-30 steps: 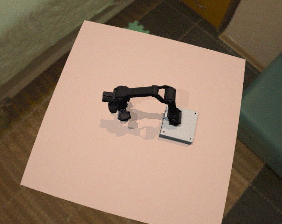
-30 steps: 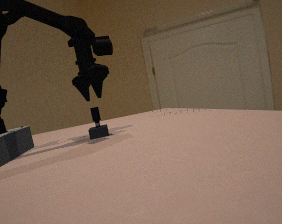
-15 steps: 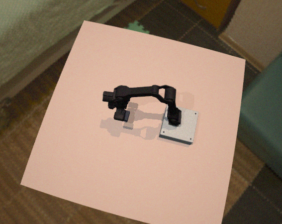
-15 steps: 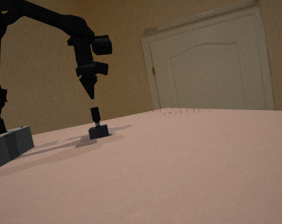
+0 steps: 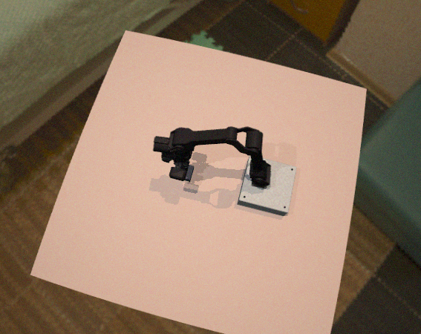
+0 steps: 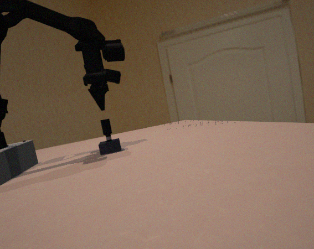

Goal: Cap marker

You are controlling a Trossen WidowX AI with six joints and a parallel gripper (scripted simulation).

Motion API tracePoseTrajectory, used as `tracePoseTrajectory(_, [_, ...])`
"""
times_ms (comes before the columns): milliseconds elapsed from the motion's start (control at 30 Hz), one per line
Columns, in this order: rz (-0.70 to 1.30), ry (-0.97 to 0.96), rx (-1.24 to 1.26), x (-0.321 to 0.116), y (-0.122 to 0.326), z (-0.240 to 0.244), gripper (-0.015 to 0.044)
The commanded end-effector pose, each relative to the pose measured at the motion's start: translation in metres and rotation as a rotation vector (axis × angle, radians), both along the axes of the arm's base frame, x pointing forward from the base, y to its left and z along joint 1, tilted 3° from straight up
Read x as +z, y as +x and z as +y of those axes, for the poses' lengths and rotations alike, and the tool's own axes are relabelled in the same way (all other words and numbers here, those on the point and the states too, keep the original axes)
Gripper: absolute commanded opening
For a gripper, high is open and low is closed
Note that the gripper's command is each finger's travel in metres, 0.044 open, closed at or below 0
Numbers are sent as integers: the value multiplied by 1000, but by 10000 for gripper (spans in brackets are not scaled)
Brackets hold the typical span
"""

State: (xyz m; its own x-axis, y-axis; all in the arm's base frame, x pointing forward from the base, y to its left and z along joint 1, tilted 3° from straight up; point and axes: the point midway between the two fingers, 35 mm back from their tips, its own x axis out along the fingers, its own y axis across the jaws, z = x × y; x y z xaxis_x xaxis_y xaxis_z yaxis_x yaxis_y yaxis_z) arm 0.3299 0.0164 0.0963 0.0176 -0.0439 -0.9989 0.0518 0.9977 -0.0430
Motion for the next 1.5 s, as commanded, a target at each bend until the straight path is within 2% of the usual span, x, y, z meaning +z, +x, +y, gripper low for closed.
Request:
tracePoseTrajectory(0, [0,-1,-7,-3,0,0,0])
tracePoseTrajectory(933, [0,-2,-7,-41,1,-2,0])
tracePoseTrajectory(1200, [-11,1,-5,-35,4,-2,0])
tracePoseTrajectory(1267, [-11,1,-5,-26,5,-1,0])
tracePoseTrajectory(1467, [-11,1,-6,51,3,2,0])
